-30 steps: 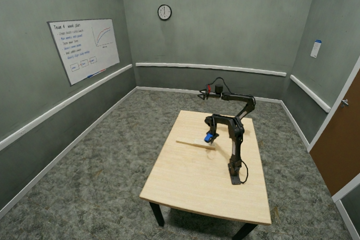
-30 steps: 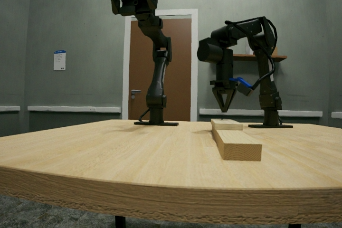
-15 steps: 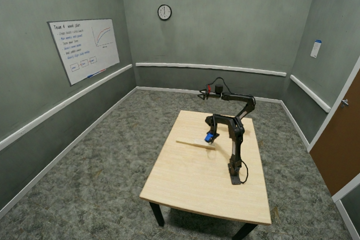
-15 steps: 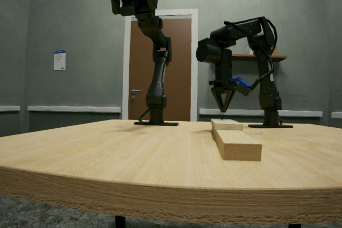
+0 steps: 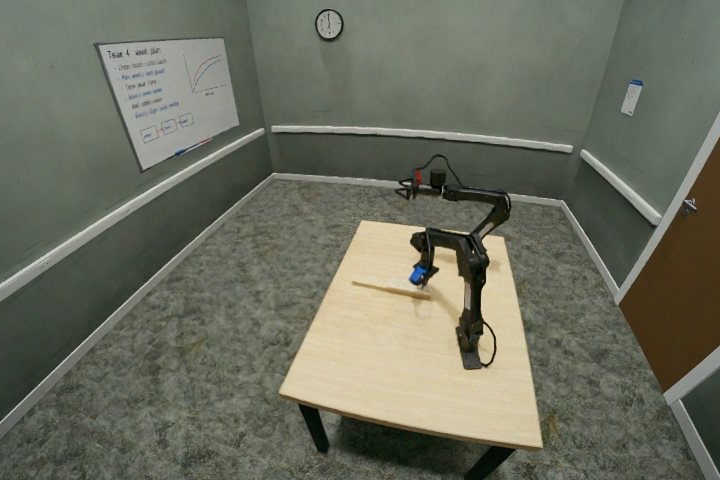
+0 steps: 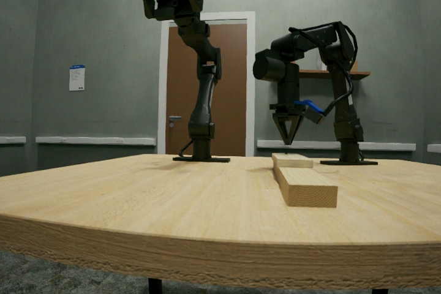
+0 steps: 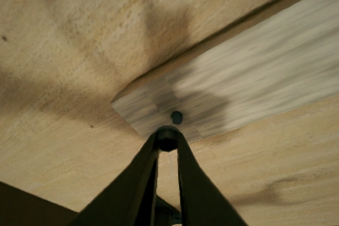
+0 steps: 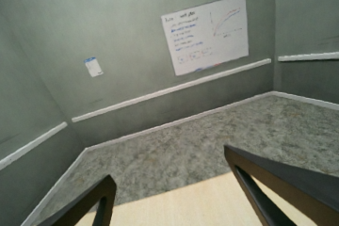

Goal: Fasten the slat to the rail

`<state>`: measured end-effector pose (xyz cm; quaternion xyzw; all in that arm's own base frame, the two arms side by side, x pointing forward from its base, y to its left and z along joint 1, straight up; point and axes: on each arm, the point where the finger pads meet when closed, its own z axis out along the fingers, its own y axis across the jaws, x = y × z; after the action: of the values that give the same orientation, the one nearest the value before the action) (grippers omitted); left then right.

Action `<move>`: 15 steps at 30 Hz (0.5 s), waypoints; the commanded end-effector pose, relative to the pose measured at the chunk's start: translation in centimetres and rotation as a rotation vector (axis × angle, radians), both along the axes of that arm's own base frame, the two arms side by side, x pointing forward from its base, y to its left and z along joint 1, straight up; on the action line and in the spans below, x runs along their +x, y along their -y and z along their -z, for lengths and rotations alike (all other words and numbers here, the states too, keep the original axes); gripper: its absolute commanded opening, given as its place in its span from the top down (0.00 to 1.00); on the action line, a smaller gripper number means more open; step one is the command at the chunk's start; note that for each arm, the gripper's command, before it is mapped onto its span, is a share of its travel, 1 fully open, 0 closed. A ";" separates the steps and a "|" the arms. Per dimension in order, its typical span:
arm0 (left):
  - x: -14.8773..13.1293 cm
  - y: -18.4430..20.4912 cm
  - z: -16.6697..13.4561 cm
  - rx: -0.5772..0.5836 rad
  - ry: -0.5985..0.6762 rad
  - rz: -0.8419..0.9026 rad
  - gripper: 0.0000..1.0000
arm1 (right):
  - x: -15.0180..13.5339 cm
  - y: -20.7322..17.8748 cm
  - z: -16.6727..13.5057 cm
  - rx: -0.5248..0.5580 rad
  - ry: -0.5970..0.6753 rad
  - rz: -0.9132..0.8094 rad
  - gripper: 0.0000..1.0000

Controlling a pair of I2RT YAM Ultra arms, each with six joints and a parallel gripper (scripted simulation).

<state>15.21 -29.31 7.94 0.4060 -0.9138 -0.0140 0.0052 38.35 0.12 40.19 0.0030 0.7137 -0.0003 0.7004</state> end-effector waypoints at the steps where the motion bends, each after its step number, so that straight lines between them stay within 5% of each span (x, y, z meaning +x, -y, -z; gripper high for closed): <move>1: 0.4 0.8 -0.8 -0.032 0.026 0.002 0.88 | -0.3 0.0 -1.0 -0.004 0.031 -0.005 0.00; 15: 0.4 0.8 0.1 -0.032 0.026 0.002 0.88 | -0.3 0.0 -1.0 -0.004 0.031 -0.005 0.00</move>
<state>15.48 -29.84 7.92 0.4060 -0.9139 -0.0021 0.0044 38.35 0.12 40.19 0.0030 0.7137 -0.0003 0.7004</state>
